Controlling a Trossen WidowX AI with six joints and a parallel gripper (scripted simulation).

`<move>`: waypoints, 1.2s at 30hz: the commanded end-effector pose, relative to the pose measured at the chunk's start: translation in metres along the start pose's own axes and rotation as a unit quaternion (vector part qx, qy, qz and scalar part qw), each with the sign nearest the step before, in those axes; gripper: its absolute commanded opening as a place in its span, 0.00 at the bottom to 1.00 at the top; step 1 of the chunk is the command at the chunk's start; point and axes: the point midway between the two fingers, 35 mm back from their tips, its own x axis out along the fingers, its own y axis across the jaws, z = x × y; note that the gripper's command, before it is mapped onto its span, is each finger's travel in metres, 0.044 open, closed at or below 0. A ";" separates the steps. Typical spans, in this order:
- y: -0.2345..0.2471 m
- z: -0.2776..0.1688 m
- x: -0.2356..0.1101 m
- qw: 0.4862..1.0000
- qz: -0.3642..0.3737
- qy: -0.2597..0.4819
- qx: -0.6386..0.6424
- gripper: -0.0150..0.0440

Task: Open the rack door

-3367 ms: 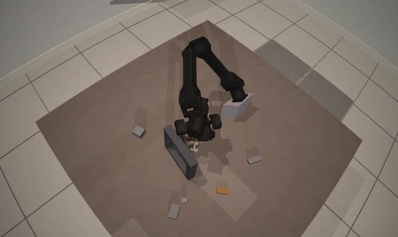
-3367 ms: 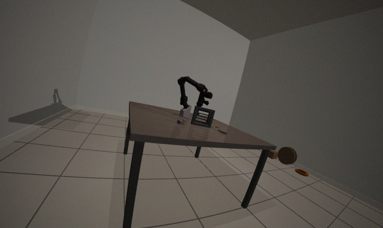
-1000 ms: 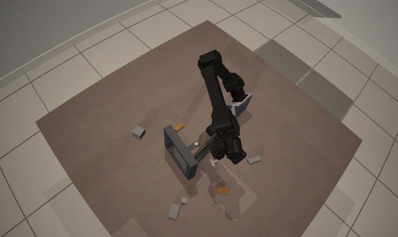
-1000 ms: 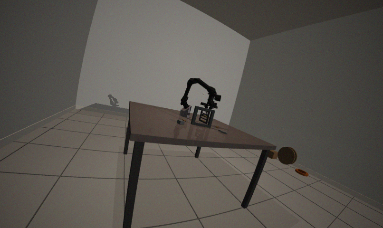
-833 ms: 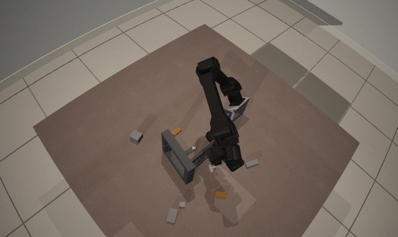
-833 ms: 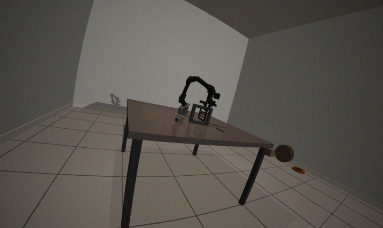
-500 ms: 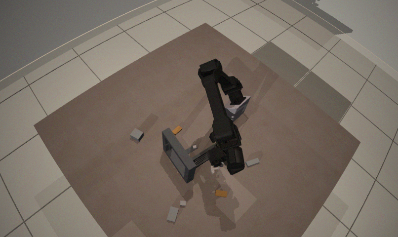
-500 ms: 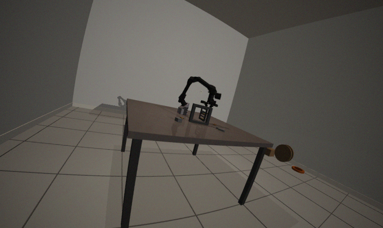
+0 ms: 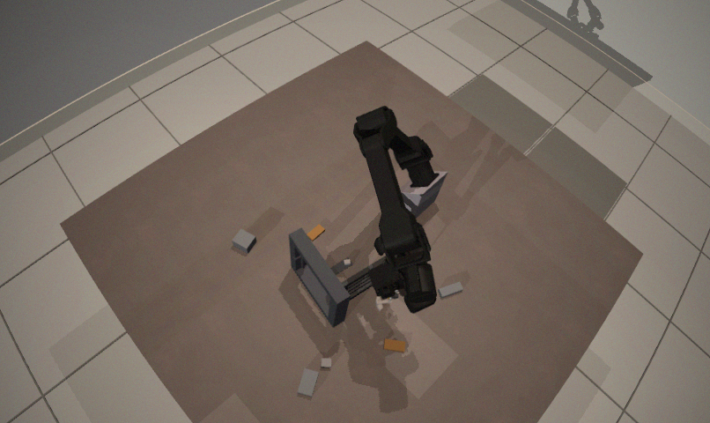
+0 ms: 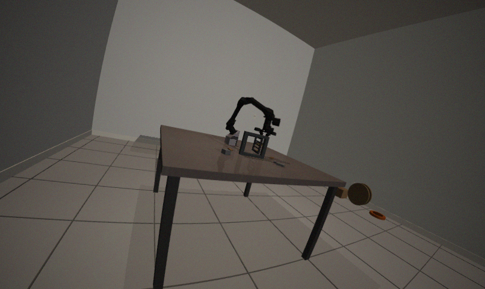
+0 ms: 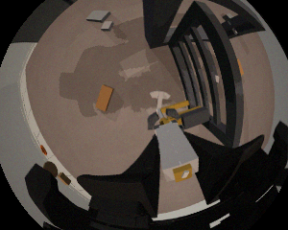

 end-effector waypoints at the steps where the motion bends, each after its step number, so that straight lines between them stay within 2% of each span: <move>1: 0.000 0.000 0.000 1.000 0.000 0.001 0.004 0.54; 5: 0.000 0.000 0.000 1.000 0.000 0.001 0.004 0.72; 6: 0.000 0.000 0.000 1.000 0.000 0.001 0.004 0.74; 36: 0.002 0.001 -0.041 1.000 0.001 0.001 0.004 0.74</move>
